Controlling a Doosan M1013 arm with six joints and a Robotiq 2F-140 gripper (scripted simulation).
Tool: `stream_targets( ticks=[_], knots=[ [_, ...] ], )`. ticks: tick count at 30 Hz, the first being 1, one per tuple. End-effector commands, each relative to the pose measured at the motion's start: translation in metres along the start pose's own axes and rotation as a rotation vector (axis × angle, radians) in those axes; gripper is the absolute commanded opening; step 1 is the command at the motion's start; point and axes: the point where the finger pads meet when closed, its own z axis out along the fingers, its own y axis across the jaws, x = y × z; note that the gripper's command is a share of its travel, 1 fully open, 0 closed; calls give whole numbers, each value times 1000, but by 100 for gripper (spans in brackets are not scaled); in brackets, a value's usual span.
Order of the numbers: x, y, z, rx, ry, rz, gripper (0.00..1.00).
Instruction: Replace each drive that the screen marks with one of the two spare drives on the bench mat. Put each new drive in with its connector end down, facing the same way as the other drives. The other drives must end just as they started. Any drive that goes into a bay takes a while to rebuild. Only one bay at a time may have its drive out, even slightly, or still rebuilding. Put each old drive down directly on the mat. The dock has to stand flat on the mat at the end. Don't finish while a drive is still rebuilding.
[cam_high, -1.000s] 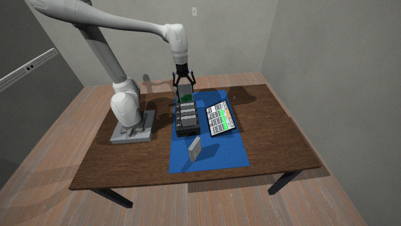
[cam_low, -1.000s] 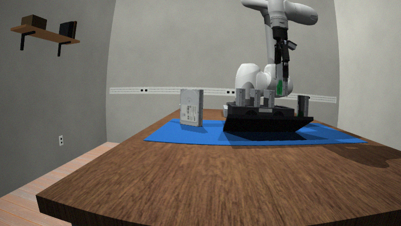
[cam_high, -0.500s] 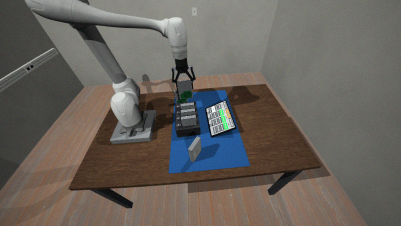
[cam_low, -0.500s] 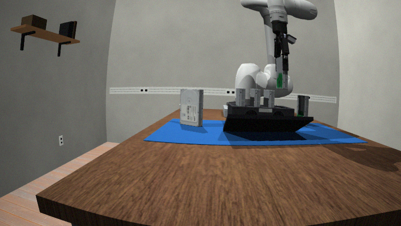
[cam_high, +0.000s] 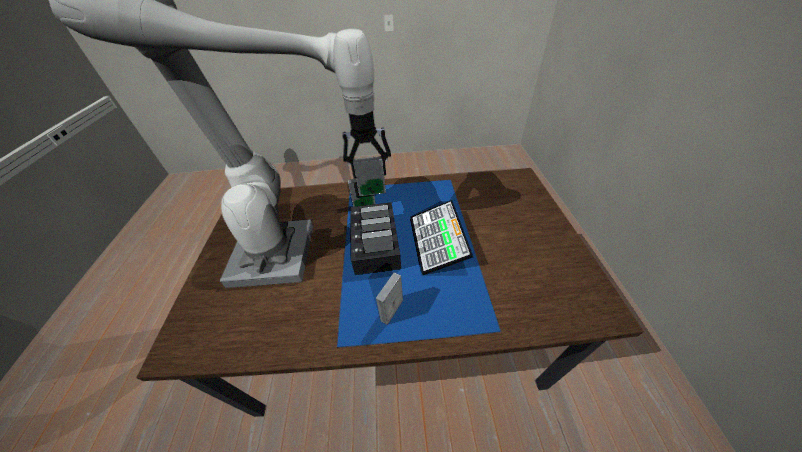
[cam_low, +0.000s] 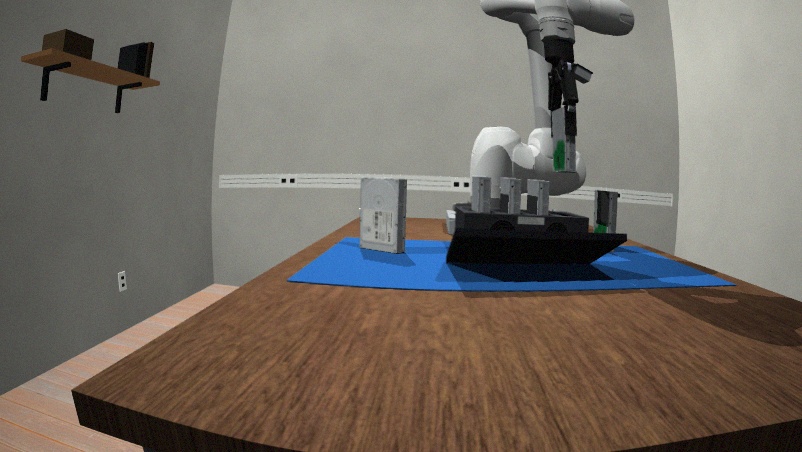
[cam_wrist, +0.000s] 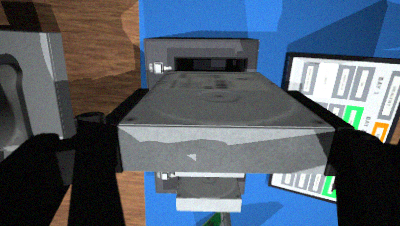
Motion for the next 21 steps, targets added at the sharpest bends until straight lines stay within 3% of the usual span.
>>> stream_targets(
  ticks=[1, 14, 21],
  knots=[
    [0, 0, -1, -1, 1, 0, 10],
    [2, 4, -2, -1, 1, 0, 10],
    [15, 23, -5, -1, 1, 0, 10]
  ],
)
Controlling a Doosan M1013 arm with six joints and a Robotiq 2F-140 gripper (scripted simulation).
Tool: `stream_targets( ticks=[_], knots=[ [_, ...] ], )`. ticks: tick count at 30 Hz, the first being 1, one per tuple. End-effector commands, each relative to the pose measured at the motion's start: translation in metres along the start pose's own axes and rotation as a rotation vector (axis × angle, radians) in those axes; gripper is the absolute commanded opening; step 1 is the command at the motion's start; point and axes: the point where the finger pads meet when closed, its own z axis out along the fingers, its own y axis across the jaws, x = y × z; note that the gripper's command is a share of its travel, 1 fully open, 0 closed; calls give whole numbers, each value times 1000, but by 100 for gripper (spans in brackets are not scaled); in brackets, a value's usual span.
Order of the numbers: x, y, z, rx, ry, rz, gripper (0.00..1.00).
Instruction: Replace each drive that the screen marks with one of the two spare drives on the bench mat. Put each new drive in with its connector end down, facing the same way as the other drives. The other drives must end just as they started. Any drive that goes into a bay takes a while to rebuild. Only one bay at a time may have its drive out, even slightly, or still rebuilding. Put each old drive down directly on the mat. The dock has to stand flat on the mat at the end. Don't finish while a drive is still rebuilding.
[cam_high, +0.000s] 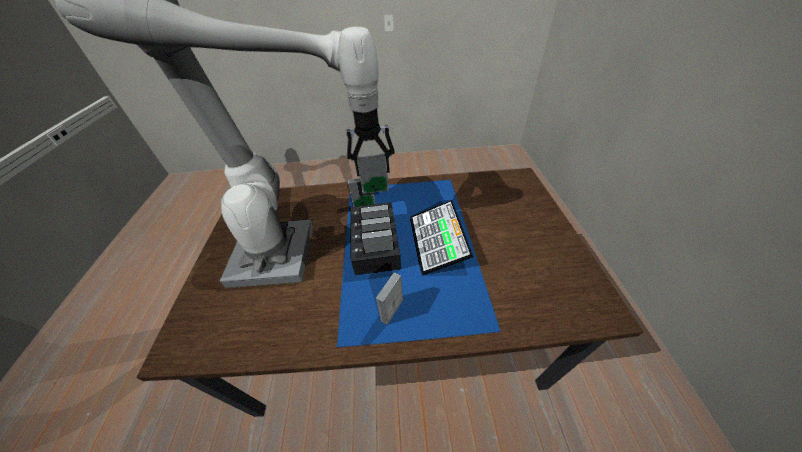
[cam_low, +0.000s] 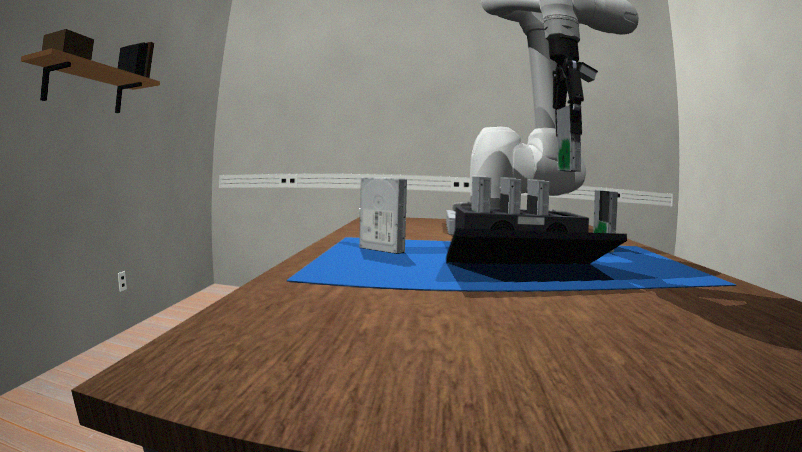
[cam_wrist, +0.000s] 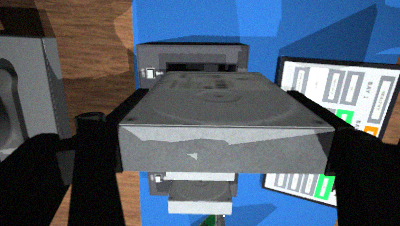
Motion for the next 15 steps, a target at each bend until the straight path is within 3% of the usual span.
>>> stream_targets(
  ticks=[1, 15],
  knots=[
    [9, 13, -2, -1, 1, 0, 10],
    [60, 77, -5, -1, 1, 0, 10]
  ],
)
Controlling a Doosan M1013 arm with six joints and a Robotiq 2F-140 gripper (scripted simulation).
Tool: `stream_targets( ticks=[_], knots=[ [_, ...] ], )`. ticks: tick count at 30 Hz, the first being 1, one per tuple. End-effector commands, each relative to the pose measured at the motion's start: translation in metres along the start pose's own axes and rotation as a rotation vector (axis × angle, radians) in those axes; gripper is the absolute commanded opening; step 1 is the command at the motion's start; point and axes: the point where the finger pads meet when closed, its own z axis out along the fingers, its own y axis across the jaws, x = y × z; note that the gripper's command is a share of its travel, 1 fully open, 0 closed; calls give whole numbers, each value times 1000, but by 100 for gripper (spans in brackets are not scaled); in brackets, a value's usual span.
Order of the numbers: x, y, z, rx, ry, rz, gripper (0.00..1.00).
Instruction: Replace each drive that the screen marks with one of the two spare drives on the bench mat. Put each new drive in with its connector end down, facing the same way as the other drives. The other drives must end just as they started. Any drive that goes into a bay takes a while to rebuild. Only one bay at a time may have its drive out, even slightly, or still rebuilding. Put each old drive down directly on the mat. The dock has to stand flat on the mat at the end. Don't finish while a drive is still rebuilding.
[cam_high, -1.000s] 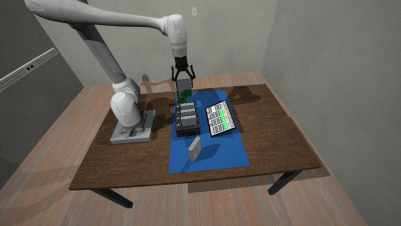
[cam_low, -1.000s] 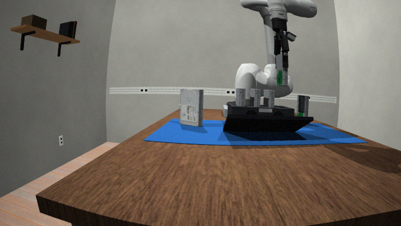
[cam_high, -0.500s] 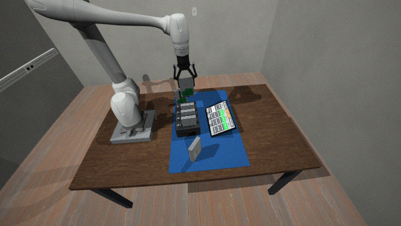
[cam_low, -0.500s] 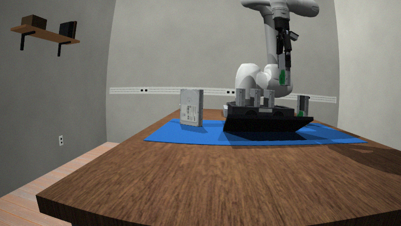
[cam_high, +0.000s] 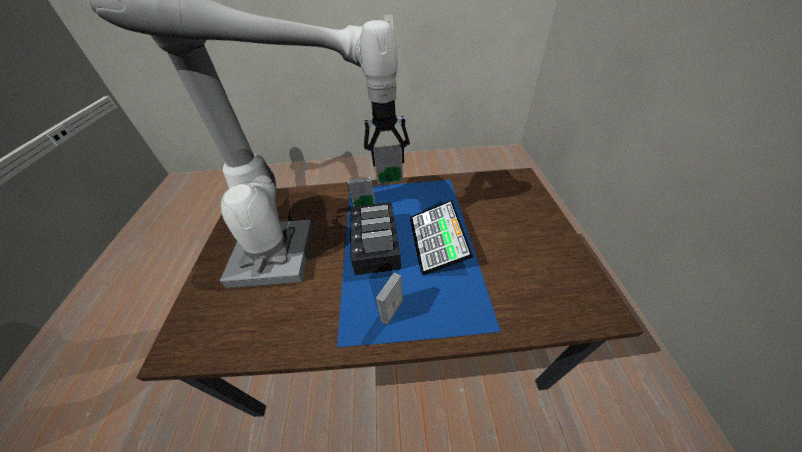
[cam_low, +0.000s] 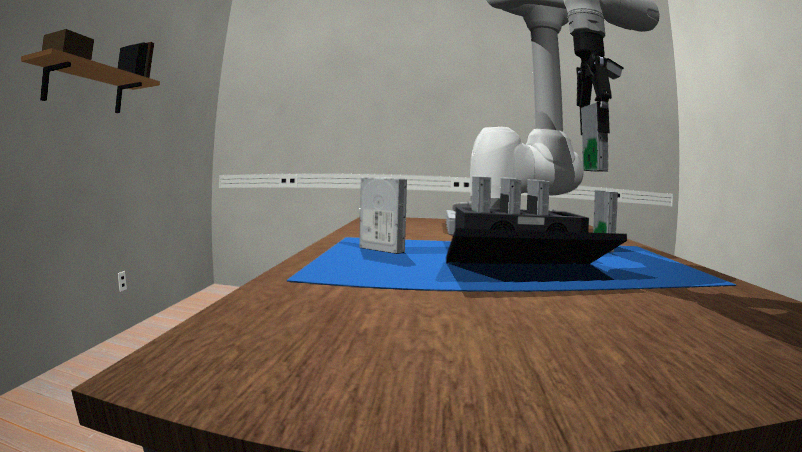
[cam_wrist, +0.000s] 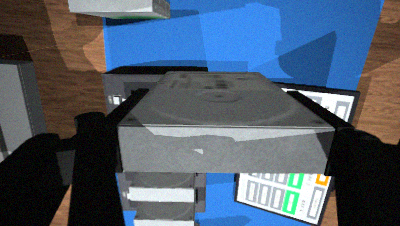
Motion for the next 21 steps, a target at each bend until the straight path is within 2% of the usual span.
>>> stream_targets(
  ticks=[1, 10, 21],
  knots=[
    [19, 22, 0, 0, 0, 0, 10],
    [59, 62, 3, 0, 0, 0, 10],
    [77, 76, 6, 0, 0, 0, 10]
  ],
)
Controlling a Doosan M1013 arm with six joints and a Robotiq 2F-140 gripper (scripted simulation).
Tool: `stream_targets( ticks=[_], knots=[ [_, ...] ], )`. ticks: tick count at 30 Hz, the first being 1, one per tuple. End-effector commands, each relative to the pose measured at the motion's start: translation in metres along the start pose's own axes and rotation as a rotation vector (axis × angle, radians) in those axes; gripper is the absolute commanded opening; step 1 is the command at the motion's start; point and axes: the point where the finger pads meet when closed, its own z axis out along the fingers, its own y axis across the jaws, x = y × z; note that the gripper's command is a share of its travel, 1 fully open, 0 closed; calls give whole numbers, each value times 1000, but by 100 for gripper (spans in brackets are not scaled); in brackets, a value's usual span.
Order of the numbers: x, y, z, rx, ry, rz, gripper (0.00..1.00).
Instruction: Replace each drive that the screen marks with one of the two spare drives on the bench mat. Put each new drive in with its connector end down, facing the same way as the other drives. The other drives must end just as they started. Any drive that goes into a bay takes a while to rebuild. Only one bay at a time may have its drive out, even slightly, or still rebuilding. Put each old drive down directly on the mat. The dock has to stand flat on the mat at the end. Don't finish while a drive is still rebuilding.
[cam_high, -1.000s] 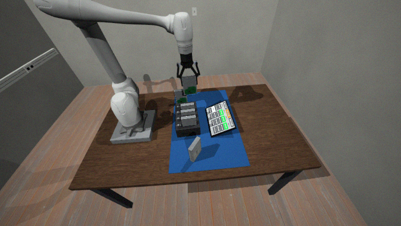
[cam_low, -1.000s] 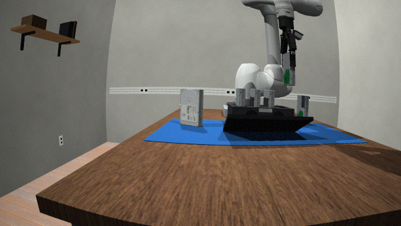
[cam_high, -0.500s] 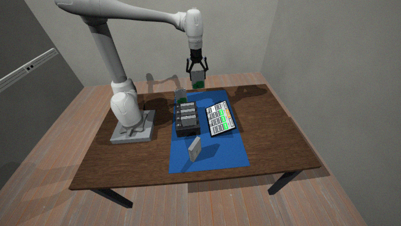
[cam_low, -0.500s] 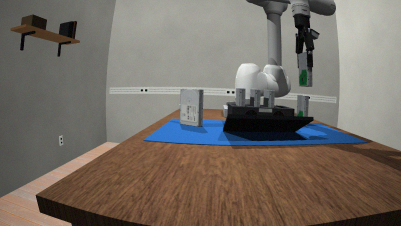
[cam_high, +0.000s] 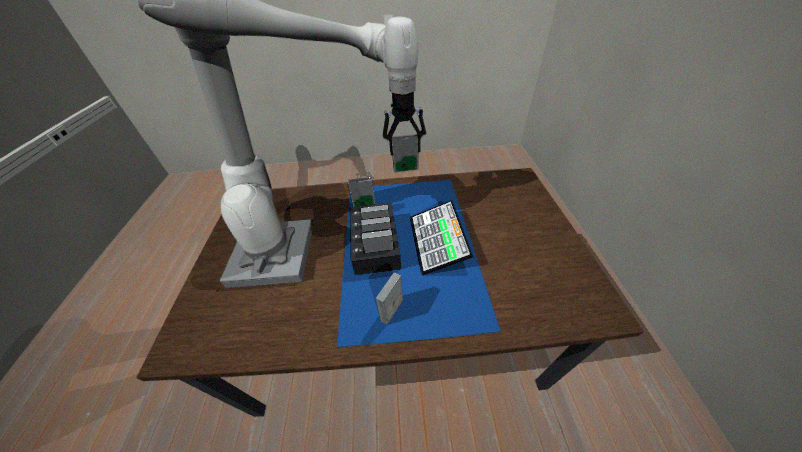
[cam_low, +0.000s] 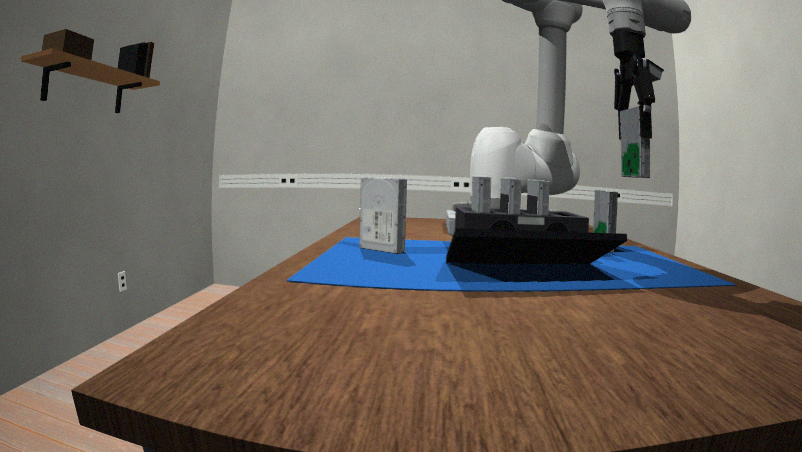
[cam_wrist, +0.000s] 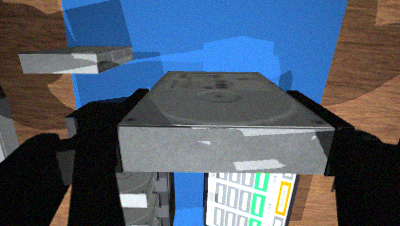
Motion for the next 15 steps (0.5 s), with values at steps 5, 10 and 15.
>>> stream_targets(
  ticks=[5, 10, 15],
  knots=[
    [4, 3, 0, -1, 1, 0, 10],
    [4, 3, 0, -1, 1, 0, 10],
    [4, 3, 1, -1, 1, 0, 10]
  ],
)
